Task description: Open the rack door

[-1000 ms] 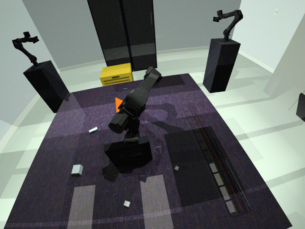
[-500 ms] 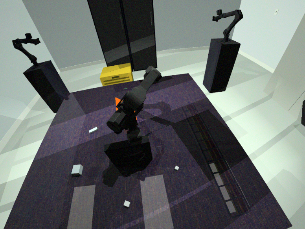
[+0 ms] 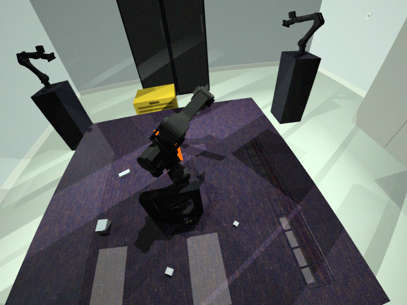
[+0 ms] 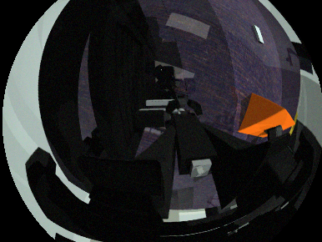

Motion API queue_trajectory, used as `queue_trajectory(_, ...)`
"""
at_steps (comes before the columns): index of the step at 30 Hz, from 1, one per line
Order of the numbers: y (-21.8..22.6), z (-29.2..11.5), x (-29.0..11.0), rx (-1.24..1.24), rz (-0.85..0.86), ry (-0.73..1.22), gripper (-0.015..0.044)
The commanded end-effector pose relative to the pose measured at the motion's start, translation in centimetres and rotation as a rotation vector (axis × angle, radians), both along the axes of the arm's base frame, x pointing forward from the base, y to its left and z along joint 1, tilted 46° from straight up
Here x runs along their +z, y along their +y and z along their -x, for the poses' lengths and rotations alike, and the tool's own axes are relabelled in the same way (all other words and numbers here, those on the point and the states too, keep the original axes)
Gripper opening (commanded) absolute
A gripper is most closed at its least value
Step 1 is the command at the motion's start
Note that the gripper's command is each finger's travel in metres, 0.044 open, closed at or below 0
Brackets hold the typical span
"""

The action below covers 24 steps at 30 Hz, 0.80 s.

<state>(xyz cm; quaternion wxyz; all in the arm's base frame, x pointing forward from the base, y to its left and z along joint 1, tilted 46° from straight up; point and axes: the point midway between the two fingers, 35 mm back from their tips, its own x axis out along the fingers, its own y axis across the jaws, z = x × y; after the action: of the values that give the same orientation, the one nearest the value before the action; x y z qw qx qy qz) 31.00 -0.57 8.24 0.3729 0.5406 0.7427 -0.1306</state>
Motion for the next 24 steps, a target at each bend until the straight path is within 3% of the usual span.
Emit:
queue_trajectory(1,-0.2,0.1,-0.2,0.07,-0.011,-0.09,0.001)
queue_trajectory(24,-2.8,2.7,-2.4,0.327,-0.058,-0.348,0.001)
